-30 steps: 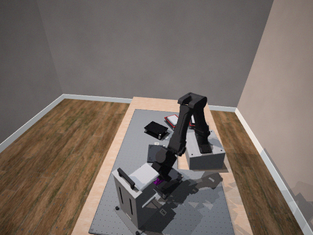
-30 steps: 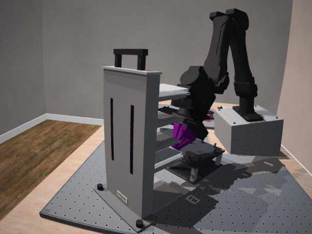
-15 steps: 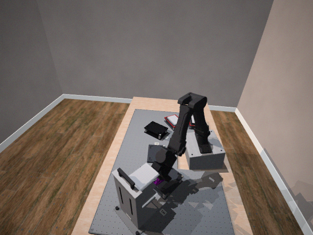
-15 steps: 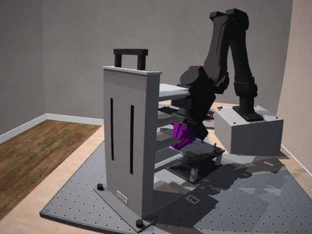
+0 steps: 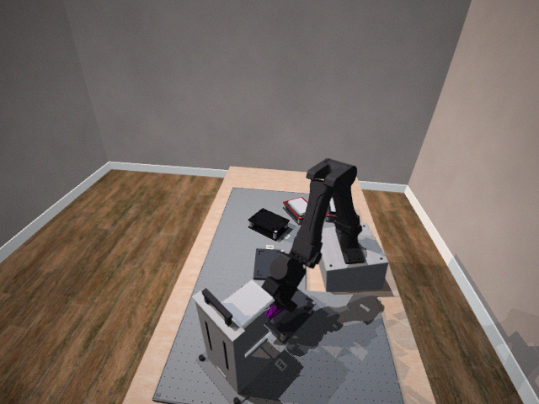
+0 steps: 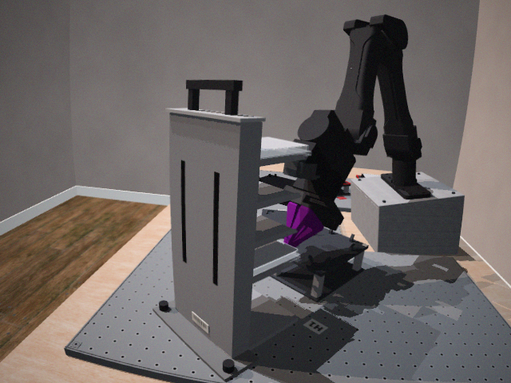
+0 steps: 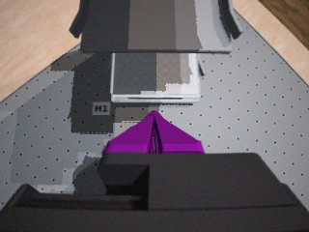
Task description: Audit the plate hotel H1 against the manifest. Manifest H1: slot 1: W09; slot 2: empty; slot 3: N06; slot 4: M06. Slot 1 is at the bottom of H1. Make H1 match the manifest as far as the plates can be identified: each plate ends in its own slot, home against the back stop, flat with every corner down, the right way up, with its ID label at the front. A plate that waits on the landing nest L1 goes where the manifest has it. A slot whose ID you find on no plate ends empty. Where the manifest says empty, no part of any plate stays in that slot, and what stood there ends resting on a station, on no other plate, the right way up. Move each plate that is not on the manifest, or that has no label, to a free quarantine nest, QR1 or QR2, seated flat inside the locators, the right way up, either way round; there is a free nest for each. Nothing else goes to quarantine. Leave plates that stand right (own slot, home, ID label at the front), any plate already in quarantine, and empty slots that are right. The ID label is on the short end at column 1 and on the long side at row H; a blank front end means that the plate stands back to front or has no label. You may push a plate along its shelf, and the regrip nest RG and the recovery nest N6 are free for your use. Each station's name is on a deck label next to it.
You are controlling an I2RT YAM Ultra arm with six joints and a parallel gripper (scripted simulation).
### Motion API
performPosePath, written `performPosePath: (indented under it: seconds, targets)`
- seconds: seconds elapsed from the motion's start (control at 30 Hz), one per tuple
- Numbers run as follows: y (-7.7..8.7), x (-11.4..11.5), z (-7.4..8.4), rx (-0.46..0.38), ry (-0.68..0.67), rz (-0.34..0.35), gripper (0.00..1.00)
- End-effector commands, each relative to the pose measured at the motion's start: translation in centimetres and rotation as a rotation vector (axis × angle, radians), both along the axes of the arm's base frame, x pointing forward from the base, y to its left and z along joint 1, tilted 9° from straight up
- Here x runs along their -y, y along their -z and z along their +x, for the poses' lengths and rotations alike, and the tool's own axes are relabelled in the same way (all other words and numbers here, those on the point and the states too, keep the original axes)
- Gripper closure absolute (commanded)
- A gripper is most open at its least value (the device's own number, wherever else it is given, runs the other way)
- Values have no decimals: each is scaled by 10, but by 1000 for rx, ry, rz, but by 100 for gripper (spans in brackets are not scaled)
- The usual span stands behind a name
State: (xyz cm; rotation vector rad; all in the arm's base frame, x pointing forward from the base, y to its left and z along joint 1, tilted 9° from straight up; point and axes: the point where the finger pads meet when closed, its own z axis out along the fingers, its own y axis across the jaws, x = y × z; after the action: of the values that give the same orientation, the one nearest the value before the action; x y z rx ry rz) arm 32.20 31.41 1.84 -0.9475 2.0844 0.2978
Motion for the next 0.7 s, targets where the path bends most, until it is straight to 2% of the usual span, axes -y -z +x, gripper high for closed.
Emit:
performPosePath:
  seconds: [0.0, 0.67]
  targets:
    - [-17, -3, 3, 36, 0, 39, 100]
    - [-13, 18, -18, 35, 0, 38, 100]
